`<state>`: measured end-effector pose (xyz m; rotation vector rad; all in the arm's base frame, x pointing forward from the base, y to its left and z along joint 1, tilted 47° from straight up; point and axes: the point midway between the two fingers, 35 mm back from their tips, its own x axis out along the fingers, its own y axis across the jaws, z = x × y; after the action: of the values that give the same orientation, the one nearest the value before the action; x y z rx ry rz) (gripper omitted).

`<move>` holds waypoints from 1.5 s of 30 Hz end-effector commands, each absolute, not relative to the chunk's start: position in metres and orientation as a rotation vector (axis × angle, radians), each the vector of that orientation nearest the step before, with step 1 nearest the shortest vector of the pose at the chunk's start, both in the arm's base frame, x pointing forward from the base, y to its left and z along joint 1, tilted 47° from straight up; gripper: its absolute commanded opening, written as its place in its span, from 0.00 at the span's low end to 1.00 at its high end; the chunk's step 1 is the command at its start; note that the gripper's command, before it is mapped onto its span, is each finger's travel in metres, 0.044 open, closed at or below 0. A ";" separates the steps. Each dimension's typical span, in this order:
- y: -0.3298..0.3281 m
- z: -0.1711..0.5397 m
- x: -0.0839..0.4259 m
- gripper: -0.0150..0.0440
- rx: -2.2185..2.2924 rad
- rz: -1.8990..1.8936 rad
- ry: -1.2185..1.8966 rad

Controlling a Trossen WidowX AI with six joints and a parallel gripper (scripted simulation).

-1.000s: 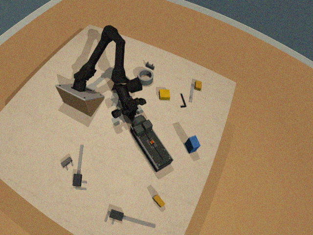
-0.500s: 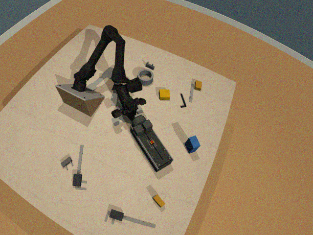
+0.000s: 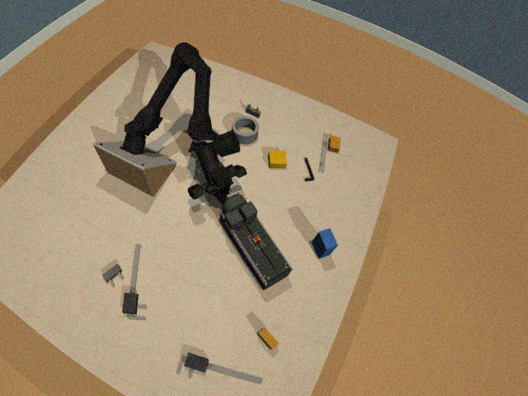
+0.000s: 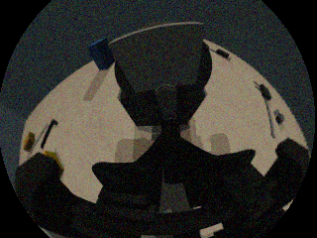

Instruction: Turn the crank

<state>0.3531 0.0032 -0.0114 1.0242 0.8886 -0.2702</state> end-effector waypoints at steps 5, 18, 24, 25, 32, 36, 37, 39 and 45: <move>0.003 -0.011 0.353 0.25 1.024 -0.270 0.889; 0.003 -0.011 0.353 0.52 1.024 -0.270 0.889; 0.003 -0.011 0.353 0.79 1.024 -0.270 0.889; 0.003 -0.011 0.353 0.83 1.024 -0.270 0.889; -0.002 -0.007 0.353 1.00 1.023 -0.271 0.889; -0.017 0.007 0.352 1.00 1.022 -0.271 0.889; -0.021 0.011 0.352 1.00 1.022 -0.271 0.889; -0.028 0.018 0.351 1.00 1.022 -0.271 0.889; -0.044 0.031 0.351 1.00 1.024 -0.280 0.886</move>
<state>0.3476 -0.0329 0.0187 1.0274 0.8996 -0.2837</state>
